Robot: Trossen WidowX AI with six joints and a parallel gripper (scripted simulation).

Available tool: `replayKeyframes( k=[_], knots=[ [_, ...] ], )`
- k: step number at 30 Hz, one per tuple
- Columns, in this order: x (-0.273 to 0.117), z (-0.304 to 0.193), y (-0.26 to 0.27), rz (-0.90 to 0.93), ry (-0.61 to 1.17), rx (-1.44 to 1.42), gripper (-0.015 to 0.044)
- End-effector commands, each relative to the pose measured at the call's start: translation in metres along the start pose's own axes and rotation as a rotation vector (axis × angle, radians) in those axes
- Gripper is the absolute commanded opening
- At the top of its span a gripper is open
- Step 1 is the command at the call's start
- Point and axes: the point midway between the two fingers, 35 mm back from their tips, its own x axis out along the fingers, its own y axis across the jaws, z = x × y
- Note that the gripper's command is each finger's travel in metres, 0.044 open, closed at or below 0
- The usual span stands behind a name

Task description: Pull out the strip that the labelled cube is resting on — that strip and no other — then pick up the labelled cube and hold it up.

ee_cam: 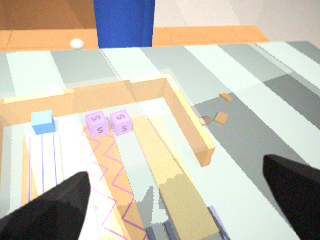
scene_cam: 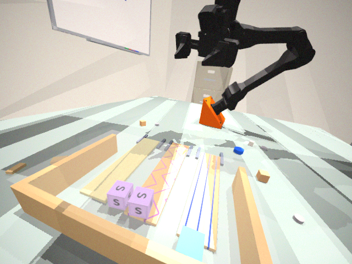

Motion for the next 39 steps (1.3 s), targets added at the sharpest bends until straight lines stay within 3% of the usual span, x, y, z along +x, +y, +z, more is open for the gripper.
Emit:
replayKeyframes(
  k=[1,12,16,27,33,39],
  knots=[
    [0.014,-0.038,0.037,0.159,0.091,0.073,0.04],
    [0.015,-0.04,0.039,0.167,0.096,0.076,0.04],
    [0.033,-0.04,0.036,0.158,0.194,0.054,0.0295],
    [0.104,-0.076,0.045,0.196,0.719,-0.075,0.0006],
    [0.122,-0.098,0.05,0.285,0.98,-0.186,0.0],
    [0.126,-0.101,0.047,0.303,1.018,-0.203,0.0]
  ],
)
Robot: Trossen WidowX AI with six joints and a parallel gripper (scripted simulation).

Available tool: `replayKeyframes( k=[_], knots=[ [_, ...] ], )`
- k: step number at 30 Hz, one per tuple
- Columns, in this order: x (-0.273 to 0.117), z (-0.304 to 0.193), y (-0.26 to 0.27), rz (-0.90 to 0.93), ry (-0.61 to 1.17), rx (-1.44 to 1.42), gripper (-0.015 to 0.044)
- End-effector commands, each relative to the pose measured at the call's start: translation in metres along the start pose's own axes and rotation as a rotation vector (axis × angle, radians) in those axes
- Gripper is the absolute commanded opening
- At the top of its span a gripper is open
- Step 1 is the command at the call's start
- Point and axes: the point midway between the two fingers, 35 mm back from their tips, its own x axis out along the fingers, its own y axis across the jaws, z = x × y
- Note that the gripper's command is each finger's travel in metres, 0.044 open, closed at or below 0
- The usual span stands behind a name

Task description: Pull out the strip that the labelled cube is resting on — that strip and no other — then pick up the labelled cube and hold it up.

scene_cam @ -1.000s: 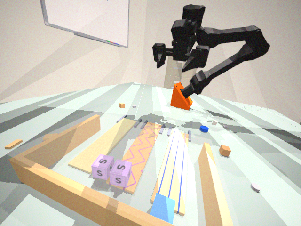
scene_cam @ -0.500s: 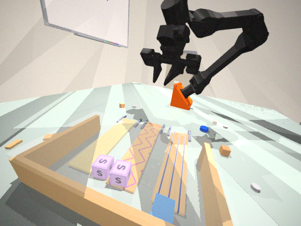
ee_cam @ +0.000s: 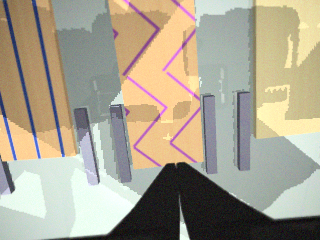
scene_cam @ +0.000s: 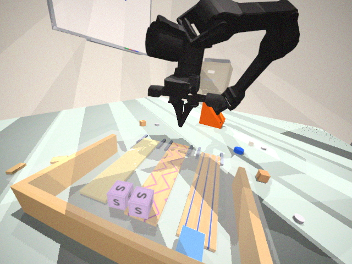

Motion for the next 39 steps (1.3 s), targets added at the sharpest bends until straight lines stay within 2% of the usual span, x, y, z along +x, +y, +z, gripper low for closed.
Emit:
replayKeyframes(
  k=[1,39],
  knots=[
    [0.003,-0.001,0.0,0.009,0.041,-0.018,0.0],
    [0.061,-0.005,0.001,0.011,0.04,-0.018,0.0]
  ],
)
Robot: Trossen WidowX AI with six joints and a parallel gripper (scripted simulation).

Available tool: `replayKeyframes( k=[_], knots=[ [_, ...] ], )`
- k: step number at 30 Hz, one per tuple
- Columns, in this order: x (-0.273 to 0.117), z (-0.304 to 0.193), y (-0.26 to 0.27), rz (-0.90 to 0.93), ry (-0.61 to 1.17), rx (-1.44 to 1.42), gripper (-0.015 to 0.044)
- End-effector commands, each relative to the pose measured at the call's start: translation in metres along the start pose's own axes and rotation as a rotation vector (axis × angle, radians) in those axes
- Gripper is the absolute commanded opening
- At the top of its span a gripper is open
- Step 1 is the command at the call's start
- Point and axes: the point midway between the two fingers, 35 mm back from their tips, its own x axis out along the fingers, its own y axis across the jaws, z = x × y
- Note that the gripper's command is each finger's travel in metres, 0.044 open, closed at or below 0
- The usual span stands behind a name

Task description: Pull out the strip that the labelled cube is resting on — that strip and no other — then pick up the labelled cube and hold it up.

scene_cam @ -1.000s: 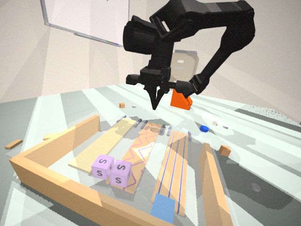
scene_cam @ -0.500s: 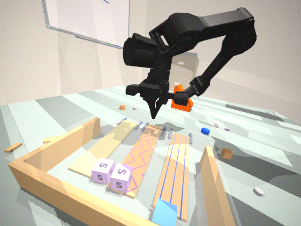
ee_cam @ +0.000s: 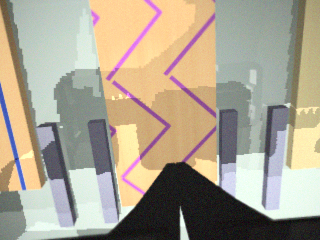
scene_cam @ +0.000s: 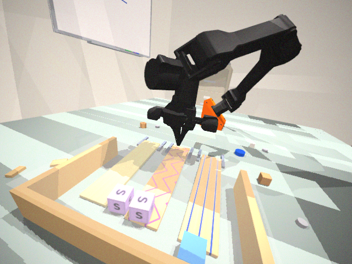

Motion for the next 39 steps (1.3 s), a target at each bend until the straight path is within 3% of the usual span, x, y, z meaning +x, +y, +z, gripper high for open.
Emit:
replayKeyframes(
  k=[1,39],
  knots=[
    [0.009,-0.001,0.002,0.007,0.004,0.002,0.0],
    [0.021,-0.003,0.004,0.009,0.003,0.002,0.0]
  ],
)
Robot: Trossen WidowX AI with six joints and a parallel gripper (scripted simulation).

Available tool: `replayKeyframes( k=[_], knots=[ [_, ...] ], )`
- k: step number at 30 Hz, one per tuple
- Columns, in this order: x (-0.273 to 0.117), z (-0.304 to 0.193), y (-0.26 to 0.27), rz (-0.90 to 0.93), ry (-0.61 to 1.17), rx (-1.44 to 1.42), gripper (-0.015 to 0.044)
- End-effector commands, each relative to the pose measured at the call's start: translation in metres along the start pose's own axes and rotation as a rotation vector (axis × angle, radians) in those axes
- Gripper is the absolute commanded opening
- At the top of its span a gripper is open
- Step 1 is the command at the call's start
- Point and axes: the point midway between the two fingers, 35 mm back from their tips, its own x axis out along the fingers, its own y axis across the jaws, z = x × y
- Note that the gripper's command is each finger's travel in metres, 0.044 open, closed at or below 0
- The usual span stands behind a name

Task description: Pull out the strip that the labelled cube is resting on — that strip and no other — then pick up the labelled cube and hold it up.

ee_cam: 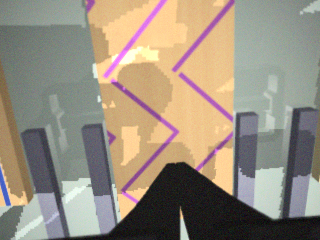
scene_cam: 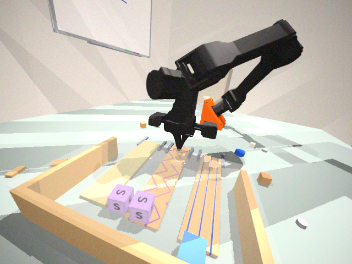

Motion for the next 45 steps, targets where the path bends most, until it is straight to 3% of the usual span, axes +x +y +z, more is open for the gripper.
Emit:
replayKeyframes(
  k=[1,45],
  knots=[
    [0.0015,0.0005,0.0012,0.004,-0.001,0.001,0.0],
    [0.0052,-0.0062,0.0003,0.004,0.0,0.001,0.0]
  ],
)
